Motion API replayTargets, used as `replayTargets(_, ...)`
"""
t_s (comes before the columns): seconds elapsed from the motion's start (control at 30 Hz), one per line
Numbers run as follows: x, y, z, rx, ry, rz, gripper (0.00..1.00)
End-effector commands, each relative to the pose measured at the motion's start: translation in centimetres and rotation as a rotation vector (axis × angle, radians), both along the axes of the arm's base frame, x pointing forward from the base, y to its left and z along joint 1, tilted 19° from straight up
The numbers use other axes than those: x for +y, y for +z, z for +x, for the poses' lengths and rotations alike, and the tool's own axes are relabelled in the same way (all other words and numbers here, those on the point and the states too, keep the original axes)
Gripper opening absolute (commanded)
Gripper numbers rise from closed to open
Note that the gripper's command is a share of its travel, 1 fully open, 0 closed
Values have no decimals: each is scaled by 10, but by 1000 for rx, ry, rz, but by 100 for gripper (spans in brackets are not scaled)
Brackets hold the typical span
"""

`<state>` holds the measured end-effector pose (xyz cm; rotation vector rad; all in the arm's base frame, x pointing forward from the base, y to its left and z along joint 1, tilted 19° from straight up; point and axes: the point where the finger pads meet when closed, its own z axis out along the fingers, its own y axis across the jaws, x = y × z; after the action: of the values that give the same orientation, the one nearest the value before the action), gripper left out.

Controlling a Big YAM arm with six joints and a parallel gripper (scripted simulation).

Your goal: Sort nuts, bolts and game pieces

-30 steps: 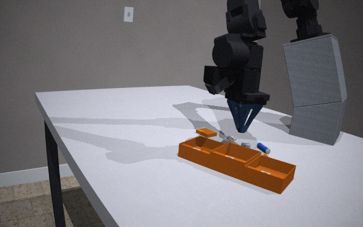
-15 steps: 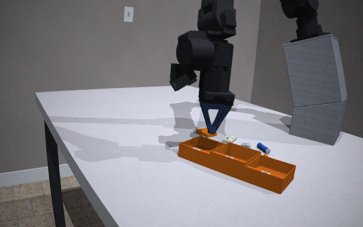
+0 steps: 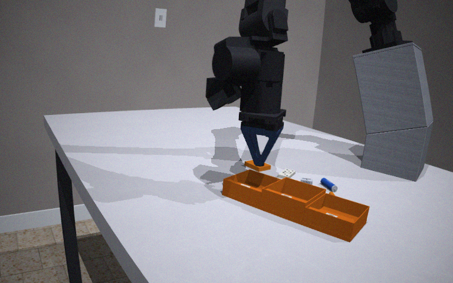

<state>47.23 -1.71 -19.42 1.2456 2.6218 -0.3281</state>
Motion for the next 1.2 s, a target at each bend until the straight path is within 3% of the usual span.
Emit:
replayTargets(0.0, 2, 9, 14, -69, -142, 15, 10)
replayTargets(0.33, -3, 11, 24, -159, -331, 36, 10)
replayTargets(0.9, 6, 8, 20, -136, -311, 33, 10)
replayTargets(1.17, -9, -14, 20, -132, -315, 31, 10)
